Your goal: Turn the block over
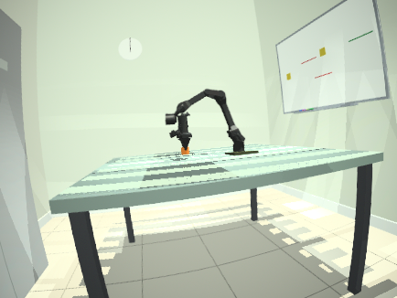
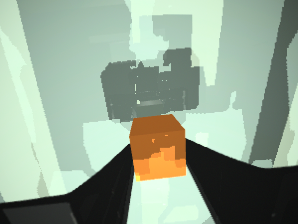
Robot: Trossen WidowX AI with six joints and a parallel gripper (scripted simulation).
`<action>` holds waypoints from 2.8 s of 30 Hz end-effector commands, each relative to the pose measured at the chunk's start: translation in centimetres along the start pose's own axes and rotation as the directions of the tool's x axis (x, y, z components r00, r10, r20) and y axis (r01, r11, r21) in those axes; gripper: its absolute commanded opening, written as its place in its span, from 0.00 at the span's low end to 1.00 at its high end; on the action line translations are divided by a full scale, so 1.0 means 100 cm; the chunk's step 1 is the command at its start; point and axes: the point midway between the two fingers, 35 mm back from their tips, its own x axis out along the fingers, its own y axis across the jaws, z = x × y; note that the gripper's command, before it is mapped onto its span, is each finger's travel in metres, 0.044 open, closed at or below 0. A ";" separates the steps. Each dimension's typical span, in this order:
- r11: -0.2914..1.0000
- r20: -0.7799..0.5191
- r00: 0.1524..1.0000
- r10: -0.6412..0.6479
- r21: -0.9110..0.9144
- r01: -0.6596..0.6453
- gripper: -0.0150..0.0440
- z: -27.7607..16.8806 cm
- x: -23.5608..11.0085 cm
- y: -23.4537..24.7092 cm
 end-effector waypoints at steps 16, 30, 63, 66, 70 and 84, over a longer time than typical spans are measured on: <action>1.000 0.252 0.968 0.004 0.003 -0.005 0.25 0.001 0.005 0.000; 1.000 0.457 0.889 0.001 0.000 -0.001 0.25 -0.004 0.006 0.000; 1.000 0.794 0.607 -0.004 0.013 -0.011 0.25 0.003 0.039 -0.001; 1.000 0.821 0.570 -0.003 0.008 -0.007 0.25 0.000 0.039 -0.001; 1.000 0.853 0.521 -0.001 0.001 0.000 0.25 -0.006 0.038 0.000; 1.000 0.871 0.491 -0.001 0.000 0.001 0.25 -0.007 0.034 0.000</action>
